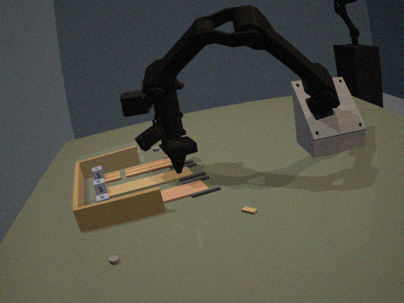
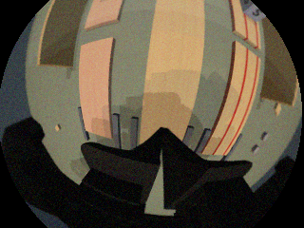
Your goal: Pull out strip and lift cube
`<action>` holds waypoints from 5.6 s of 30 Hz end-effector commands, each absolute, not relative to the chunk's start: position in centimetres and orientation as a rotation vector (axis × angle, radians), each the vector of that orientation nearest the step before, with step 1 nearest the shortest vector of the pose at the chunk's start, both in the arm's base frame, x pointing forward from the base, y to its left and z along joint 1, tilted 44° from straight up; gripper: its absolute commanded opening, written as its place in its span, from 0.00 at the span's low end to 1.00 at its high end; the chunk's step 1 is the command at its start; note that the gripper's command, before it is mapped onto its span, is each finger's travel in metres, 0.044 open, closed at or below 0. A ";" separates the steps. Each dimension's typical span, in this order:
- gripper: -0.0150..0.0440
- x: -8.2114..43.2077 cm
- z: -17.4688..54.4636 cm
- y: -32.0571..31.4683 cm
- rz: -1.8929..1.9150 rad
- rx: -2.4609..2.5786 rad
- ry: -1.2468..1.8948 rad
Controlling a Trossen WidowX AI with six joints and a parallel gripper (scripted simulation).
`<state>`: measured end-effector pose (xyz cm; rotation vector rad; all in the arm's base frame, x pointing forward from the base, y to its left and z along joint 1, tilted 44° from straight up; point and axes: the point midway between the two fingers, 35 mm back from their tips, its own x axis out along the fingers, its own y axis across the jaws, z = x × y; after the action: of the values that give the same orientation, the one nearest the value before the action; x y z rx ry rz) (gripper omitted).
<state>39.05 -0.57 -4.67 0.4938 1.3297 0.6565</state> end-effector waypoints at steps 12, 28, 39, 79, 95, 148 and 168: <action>0.25 39.2 -4.8 -0.4 0.658 0.499 1.330; 0.25 39.4 -4.9 -0.3 0.658 0.499 1.330; 0.25 39.7 -5.0 -0.2 0.658 0.499 1.329; 0.25 34.9 -6.1 -0.4 0.657 0.500 1.332; 0.25 32.6 -6.5 -0.5 0.657 0.501 1.334; 0.25 24.6 -8.0 -0.8 0.655 0.502 1.339; 0.25 21.7 -8.5 -0.9 0.655 0.502 1.340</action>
<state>22.94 -1.47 -8.27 0.5032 1.3121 0.6432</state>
